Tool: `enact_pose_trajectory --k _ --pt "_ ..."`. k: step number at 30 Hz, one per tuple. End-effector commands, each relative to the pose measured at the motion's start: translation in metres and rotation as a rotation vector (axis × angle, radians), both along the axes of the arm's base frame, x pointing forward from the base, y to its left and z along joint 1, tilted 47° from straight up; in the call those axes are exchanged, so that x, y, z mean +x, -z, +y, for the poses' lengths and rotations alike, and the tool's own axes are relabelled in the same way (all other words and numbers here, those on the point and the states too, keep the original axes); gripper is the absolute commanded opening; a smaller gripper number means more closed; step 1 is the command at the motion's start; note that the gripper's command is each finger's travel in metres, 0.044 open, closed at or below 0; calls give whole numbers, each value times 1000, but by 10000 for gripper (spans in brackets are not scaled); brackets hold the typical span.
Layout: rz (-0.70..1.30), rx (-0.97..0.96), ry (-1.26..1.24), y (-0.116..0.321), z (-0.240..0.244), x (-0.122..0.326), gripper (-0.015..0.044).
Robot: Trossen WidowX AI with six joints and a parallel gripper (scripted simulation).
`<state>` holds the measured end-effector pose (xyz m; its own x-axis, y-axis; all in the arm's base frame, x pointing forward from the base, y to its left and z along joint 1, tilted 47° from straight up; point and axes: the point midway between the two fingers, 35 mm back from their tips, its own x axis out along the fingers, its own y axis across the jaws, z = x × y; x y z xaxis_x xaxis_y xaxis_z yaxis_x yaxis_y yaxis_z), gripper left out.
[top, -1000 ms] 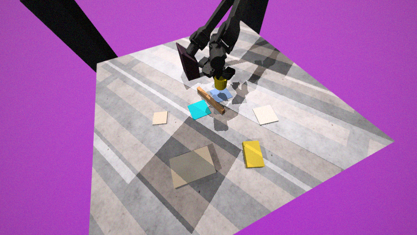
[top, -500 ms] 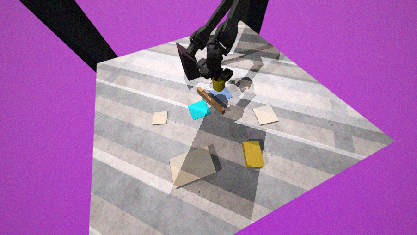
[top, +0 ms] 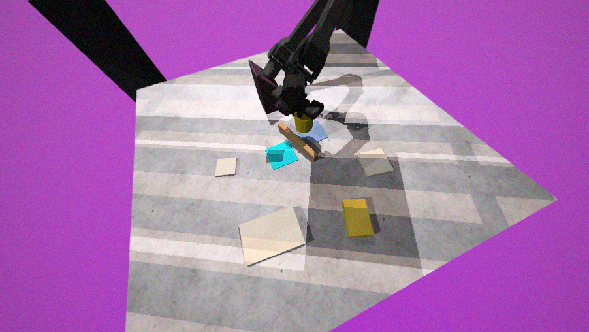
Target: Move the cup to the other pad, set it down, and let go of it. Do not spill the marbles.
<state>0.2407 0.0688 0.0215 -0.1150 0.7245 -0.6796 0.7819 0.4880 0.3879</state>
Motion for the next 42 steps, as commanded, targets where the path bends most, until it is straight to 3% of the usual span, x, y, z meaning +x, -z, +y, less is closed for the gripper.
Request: enact_pose_trajectory --k 1,42 --pt "-6 -3 -3 5 -5 4 0" --pt "-11 -6 -4 55 -51 38 0"
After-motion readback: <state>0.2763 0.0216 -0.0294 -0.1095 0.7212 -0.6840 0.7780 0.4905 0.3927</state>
